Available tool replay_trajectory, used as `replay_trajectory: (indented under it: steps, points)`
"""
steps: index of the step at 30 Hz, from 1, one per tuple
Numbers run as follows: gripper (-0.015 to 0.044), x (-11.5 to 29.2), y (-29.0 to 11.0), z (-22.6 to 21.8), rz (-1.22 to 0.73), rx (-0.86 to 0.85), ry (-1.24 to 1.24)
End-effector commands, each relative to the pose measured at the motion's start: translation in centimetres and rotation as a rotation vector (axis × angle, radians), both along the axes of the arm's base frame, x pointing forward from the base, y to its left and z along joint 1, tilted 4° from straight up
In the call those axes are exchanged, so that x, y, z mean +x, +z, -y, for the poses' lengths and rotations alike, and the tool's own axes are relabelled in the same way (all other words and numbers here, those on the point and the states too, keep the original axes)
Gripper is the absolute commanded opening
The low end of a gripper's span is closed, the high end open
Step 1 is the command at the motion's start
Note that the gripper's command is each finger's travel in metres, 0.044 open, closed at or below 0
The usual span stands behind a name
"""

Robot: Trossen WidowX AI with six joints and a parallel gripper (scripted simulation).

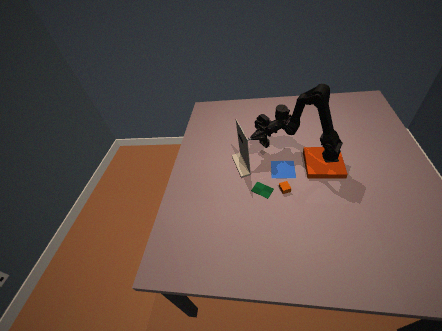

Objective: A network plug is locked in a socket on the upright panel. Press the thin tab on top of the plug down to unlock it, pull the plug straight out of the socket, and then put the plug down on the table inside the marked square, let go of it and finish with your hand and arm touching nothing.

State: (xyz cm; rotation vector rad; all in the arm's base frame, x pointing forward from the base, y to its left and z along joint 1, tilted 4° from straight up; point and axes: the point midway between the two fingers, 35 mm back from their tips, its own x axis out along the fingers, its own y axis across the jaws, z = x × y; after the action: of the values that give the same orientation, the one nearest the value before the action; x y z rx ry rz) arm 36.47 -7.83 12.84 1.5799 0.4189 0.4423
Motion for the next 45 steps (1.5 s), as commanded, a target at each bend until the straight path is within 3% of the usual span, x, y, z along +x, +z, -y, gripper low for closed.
replay_trajectory:
  steps: [1, 45]
  points:
    - [0.0000, -0.4, 0.0, 0.1, 0.000, 0.001, 0.003]
    - [0.0000, -3.3, -0.1, 1.4, -0.003, 0.000, 0.003]
